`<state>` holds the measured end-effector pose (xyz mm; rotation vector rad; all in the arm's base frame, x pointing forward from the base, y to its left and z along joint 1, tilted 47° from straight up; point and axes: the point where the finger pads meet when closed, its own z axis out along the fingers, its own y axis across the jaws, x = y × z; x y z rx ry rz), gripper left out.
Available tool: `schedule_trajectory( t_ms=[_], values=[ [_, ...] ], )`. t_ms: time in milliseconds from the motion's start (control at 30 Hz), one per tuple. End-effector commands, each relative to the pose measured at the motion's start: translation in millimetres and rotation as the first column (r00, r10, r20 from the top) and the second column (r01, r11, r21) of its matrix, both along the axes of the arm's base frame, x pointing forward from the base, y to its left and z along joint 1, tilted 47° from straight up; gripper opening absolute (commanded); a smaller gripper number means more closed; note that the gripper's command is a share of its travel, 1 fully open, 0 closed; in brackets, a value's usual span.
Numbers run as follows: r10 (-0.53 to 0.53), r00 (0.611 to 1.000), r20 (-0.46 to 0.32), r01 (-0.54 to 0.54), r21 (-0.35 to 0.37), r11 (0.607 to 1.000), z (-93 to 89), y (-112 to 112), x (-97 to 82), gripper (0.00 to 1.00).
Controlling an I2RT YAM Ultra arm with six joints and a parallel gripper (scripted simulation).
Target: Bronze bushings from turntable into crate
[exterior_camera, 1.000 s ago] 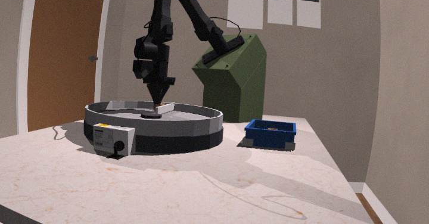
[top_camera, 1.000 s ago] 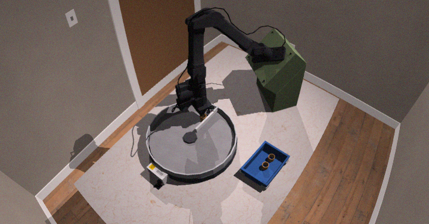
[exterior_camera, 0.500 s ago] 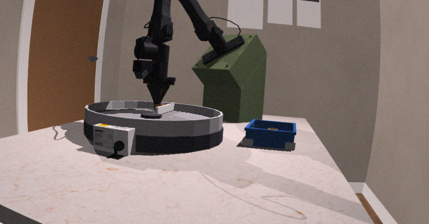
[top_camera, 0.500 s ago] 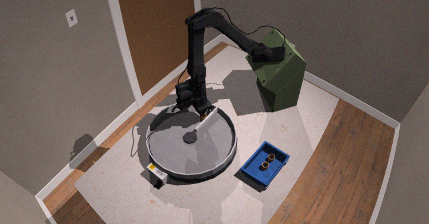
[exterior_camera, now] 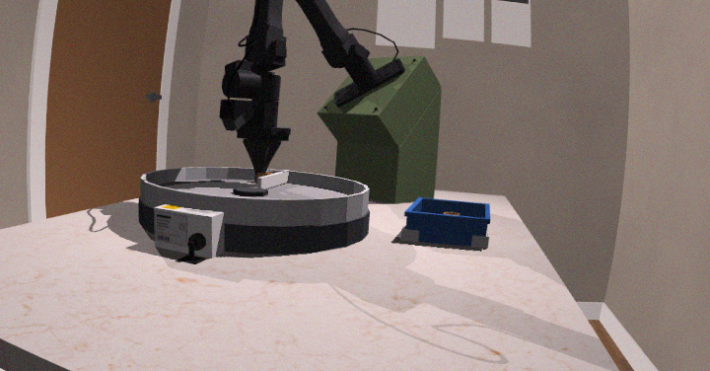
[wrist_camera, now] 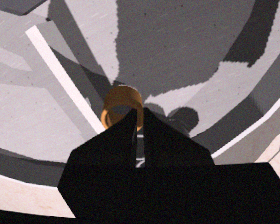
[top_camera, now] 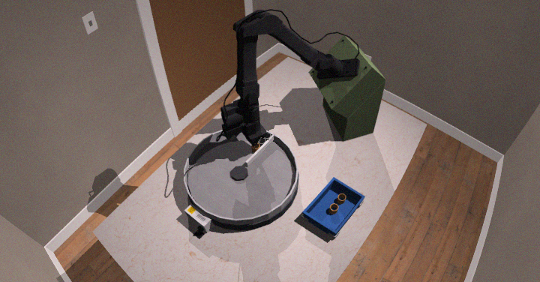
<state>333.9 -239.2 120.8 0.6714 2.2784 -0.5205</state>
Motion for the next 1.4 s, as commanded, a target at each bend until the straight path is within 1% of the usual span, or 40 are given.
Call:
schedule_trajectory(
  t_ms=[0,267,433,533,567,667,733,833,900,1367],
  values=[
    [0.022,1.0,-0.001,-0.022,0.004,1.0,-1.1,6.6,0.2,0.0],
    [0.022,1.0,-0.001,-0.022,0.004,1.0,-0.9,6.7,0.0,0.0],
    [0.013,1.0,-0.005,-0.013,0.006,1.0,3.7,12.0,-7.1,0.0],
    [0.005,1.0,-0.004,-0.005,0.002,1.0,12.4,16.6,-13.1,0.0],
    [0.005,1.0,0.011,-0.005,-0.006,1.0,22.3,17.1,-12.1,0.0],
    [0.005,1.0,0.015,-0.005,-0.009,1.0,33.9,24.2,-18.7,0.0],
    [0.005,1.0,0.015,-0.005,-0.009,1.0,33.9,24.2,-18.7,0.0],
    [0.006,0.999,0.032,-0.005,-0.018,1.0,50.2,28.7,-21.7,0.0],
    [0.006,0.999,0.033,-0.005,-0.017,1.0,53.6,31.5,-24.5,0.0],
    [0.004,0.999,0.031,-0.004,-0.019,1.0,55.4,32.1,-26.6,0.0]
  ],
)
